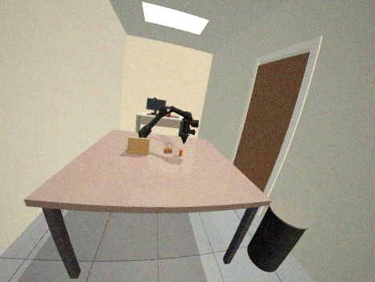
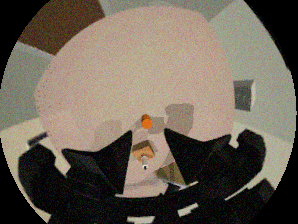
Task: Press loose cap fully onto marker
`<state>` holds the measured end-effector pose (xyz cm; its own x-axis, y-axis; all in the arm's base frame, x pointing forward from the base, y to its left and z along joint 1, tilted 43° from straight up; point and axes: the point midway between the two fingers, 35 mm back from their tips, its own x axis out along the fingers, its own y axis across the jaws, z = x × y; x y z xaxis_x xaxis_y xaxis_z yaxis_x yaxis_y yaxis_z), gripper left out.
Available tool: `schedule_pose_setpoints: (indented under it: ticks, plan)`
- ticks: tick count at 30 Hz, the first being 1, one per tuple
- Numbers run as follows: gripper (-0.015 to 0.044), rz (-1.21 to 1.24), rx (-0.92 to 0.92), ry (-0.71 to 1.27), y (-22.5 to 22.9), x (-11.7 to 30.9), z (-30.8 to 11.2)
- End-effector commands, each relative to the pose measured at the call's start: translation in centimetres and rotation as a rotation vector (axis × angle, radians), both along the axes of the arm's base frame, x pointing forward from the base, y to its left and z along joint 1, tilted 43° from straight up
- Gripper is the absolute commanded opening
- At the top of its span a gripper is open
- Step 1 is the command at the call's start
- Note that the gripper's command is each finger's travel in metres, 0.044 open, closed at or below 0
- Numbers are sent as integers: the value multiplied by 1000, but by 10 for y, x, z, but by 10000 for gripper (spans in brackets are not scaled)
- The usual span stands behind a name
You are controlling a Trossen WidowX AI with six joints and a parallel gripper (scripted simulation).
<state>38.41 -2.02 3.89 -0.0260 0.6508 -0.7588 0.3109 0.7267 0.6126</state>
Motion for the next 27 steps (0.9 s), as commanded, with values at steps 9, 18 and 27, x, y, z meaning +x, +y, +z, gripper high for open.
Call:
schedule_pose_setpoints:
  ticks: [9,18,27]
  plan:
    - [242,-31,28,91,22,-16,-28]
    - [242,-32,29,92,38,-19,-44]
    - [242,-32,29,92,46,-20,-53]
